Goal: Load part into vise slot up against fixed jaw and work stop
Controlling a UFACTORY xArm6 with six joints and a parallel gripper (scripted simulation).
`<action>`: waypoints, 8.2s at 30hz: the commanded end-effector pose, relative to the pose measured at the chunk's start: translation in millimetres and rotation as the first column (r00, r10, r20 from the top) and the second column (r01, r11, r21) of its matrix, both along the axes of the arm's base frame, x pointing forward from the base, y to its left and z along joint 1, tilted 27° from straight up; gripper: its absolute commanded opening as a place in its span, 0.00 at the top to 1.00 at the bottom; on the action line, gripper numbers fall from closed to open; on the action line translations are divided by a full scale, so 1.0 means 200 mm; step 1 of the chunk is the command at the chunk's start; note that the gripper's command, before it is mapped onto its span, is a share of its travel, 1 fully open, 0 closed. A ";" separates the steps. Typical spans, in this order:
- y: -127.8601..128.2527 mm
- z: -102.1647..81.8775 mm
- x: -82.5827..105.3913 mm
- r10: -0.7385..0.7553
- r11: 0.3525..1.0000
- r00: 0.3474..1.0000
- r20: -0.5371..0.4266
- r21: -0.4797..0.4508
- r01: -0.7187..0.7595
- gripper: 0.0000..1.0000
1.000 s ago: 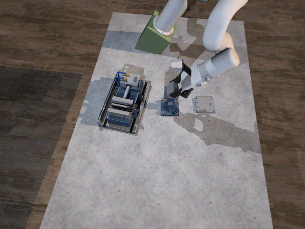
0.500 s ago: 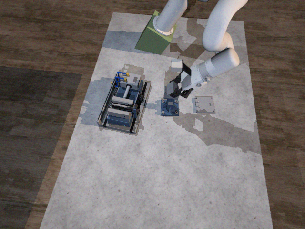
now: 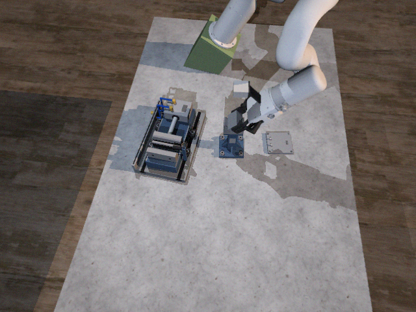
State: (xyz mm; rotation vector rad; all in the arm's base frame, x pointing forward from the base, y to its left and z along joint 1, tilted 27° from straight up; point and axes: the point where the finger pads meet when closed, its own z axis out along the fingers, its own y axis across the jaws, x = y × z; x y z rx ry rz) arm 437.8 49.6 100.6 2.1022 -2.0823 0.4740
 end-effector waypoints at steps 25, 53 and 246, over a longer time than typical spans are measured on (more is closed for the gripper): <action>-0.01 0.02 0.00 -0.001 1.000 1.000 0.003 0.001 0.001 1.00; -0.03 0.07 -0.01 -0.001 1.000 1.000 0.003 0.001 0.001 1.00; -0.11 0.13 -0.02 0.091 0.707 0.996 0.017 0.703 -0.076 1.00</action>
